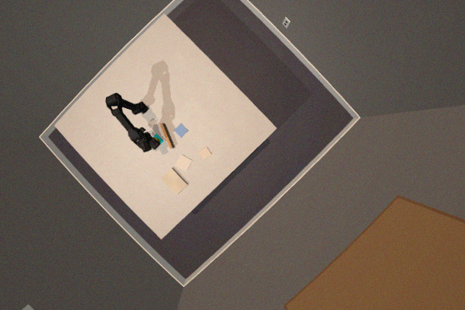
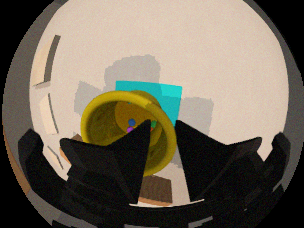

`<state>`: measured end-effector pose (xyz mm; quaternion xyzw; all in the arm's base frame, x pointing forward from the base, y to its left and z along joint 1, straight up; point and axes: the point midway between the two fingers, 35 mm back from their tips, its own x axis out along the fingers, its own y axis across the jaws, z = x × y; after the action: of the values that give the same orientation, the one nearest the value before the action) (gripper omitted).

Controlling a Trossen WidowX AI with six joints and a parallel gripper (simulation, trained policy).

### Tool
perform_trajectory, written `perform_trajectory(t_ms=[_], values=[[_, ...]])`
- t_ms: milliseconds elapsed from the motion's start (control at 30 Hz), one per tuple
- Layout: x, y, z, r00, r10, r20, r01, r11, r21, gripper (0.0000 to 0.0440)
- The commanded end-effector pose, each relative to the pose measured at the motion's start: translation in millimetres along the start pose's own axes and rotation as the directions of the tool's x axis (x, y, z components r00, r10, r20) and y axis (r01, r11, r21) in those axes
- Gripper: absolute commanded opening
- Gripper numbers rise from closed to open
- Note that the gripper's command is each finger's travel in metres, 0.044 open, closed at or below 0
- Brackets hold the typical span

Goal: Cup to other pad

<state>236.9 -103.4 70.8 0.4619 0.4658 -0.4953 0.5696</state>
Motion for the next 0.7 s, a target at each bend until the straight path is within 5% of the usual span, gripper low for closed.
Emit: perform_trajectory(t_ms=[0, 667], values=[[-5.4, 2.4, 4.2, 0.999, 0.045, 0.014, -0.046, 0.999, 0.027, 0.0174], [-35.9, -7.5, 3.3, 0.986, 0.166, 0.013, -0.167, 0.983, 0.081, 0.0247]])
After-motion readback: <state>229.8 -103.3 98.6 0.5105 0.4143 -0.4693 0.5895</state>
